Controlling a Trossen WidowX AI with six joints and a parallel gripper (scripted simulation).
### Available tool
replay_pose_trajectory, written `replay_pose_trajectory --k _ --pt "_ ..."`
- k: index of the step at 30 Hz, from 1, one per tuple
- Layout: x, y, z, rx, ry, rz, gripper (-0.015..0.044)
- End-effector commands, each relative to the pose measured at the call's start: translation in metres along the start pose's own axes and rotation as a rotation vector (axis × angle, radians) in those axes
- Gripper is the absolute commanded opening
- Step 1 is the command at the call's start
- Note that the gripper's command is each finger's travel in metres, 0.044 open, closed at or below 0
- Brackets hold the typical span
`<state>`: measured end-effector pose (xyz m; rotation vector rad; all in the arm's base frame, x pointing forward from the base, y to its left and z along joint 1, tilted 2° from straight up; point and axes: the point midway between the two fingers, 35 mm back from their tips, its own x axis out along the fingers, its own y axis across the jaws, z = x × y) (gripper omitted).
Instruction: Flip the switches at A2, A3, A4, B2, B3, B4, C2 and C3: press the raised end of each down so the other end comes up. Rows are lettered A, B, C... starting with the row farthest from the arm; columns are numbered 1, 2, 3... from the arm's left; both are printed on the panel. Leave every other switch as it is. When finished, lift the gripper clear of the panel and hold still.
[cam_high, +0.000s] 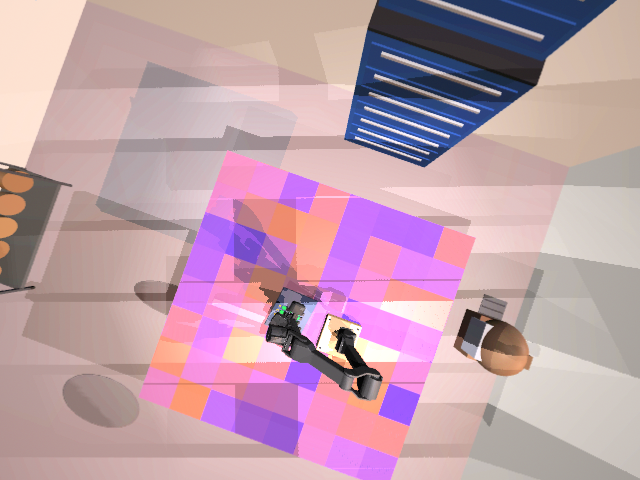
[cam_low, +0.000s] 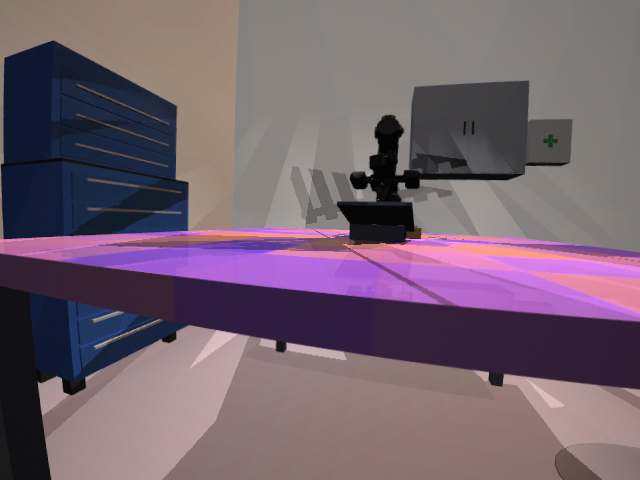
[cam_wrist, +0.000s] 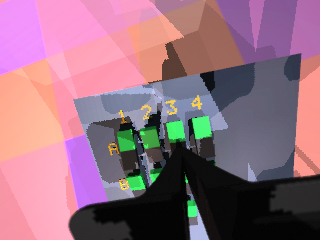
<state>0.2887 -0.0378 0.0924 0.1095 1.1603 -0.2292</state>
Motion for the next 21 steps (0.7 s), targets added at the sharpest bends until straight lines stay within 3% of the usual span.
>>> replay_pose_trajectory --k 1,21 --pt "0.0017 0.0007 -0.0009 -0.005 0.004 0.005 0.0000" --pt "0.0044 0.0007 -0.0010 -0.005 0.004 0.005 0.0000"
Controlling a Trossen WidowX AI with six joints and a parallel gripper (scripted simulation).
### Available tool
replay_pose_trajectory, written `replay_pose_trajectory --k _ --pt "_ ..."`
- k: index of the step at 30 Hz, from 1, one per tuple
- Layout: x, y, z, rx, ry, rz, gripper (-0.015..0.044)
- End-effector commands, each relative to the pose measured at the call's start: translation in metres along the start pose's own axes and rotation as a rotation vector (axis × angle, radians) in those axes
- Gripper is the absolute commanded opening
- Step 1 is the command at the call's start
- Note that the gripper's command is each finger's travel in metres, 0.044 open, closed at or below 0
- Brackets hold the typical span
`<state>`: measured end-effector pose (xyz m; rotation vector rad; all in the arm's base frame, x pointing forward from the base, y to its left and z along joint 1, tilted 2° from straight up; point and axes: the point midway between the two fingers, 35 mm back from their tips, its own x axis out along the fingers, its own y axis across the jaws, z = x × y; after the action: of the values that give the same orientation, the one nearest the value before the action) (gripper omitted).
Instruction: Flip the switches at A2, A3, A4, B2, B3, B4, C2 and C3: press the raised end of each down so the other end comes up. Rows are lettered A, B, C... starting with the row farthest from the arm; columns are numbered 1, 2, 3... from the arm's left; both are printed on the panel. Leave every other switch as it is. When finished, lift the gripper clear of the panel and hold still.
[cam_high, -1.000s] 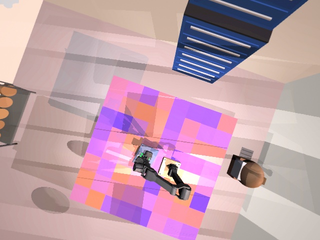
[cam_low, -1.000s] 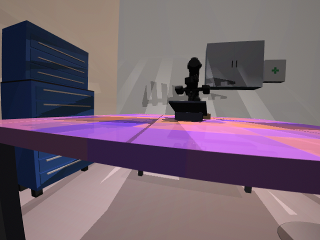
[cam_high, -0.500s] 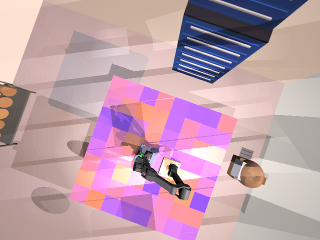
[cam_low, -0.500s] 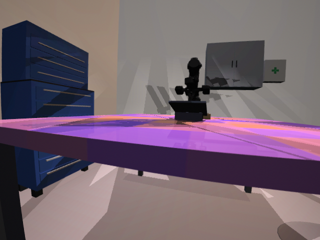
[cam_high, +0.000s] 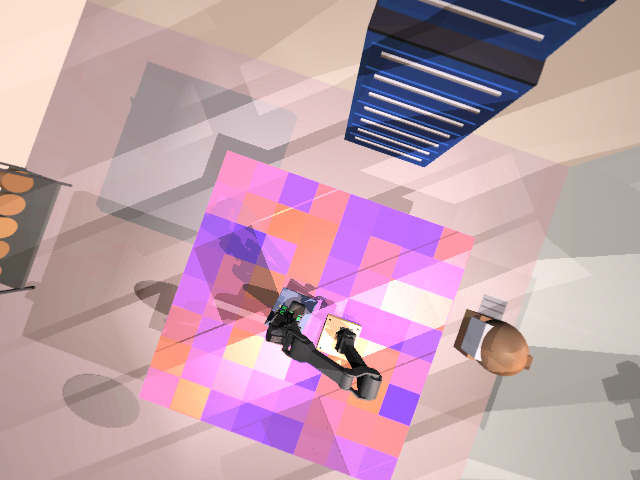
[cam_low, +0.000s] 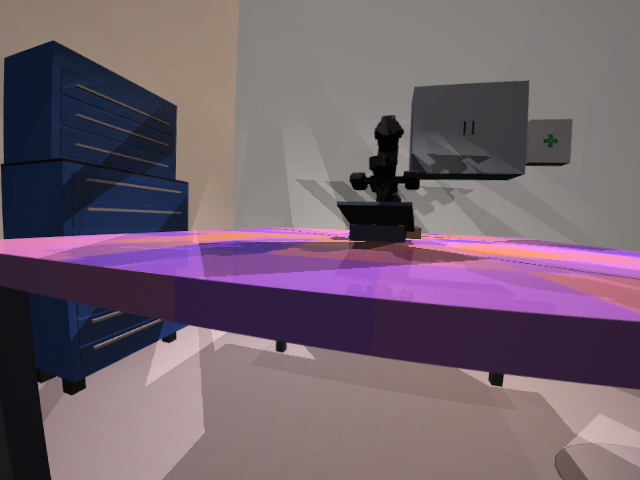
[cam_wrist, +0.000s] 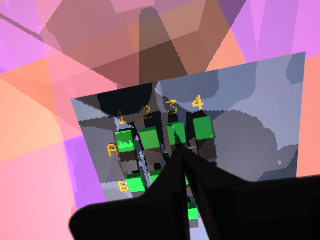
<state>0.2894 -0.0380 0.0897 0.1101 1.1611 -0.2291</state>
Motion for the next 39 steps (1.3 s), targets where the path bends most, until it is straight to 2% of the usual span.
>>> replay_pose_trajectory --k 1,7,11,13,25,30,39 --pt "0.002 0.001 -0.001 -0.005 0.003 0.005 0.0000" --pt "-0.002 0.000 0.001 0.000 0.000 0.000 0.0000" --pt "-0.052 0.001 0.003 -0.004 0.026 0.004 0.0000" --pt "-0.063 0.000 0.002 -0.005 0.031 0.005 0.0000" --pt "-0.063 -0.022 0.002 -0.006 0.031 0.003 0.0000" --pt "-0.030 -0.022 0.001 -0.006 0.006 0.003 0.0000" --pt "-0.028 -0.022 0.001 -0.006 0.004 0.003 0.0000"
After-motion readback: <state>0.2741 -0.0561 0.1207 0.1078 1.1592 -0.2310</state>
